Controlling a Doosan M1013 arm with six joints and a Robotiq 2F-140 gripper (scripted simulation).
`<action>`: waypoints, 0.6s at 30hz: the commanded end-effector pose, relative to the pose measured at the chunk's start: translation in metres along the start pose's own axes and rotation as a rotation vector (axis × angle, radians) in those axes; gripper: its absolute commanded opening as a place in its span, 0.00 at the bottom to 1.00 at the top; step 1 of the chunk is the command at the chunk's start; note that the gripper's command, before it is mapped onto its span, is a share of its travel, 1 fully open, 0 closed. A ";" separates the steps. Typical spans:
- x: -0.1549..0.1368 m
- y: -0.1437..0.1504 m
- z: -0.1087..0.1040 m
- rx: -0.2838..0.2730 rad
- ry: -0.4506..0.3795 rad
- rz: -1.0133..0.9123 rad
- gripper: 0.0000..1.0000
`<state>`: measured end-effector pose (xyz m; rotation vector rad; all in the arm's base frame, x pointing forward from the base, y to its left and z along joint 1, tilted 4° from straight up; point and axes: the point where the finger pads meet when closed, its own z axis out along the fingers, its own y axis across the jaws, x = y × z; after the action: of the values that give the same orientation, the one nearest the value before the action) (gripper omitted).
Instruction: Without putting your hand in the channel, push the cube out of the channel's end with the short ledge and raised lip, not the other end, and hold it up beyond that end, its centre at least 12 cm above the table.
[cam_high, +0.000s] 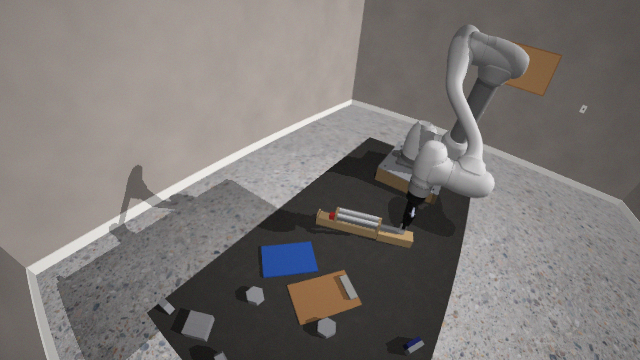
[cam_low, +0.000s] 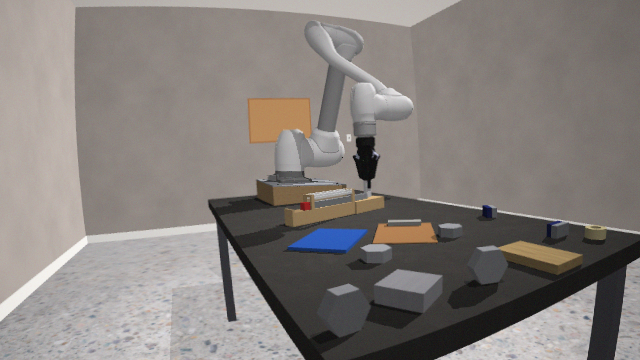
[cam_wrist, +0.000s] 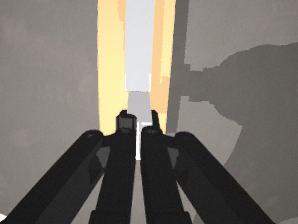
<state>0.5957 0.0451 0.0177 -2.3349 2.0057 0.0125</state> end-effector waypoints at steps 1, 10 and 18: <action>0.006 -0.002 0.000 0.007 -0.001 0.003 0.00; 0.015 -0.002 0.000 0.007 -0.001 0.003 0.00; 0.021 -0.003 0.000 0.007 -0.001 0.003 0.00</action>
<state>0.5975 0.0297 0.0163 -2.3350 2.0058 0.0129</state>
